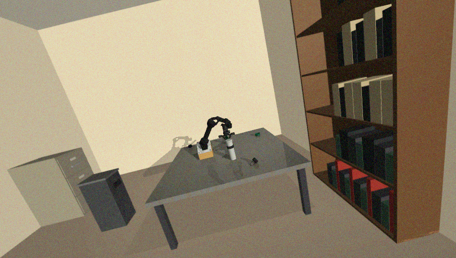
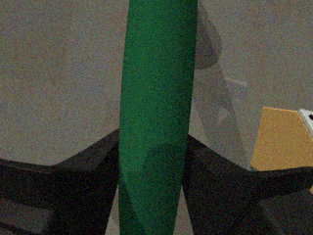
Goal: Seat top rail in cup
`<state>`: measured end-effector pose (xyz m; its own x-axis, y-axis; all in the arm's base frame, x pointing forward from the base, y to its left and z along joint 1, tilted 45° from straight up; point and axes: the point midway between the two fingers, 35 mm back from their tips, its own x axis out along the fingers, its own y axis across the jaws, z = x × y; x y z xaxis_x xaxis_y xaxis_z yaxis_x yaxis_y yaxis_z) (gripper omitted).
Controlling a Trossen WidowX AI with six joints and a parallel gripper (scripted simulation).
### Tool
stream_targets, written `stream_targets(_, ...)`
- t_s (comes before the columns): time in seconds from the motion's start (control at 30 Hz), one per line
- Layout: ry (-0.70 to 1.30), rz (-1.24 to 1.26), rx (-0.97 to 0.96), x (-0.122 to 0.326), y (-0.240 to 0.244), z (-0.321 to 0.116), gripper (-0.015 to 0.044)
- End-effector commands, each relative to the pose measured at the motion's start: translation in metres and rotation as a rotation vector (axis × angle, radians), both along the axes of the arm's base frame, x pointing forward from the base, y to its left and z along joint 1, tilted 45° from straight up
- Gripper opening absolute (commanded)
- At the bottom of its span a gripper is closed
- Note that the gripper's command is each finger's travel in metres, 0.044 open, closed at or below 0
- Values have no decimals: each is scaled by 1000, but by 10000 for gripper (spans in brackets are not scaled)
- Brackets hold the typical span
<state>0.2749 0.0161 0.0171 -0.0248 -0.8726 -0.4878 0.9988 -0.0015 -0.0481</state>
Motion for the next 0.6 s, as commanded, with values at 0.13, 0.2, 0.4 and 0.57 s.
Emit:
stream_targets(0.13, 0, 0, 0, 0, 0, 0, 0)
stream_targets(0.2, 0, 0, 0, 0, 0, 0, 0)
stream_targets(0.4, 0, 0, 0, 0, -3, 3, 0)
stream_targets(0.57, 0, 0, 0, 1, -5, 7, 0)
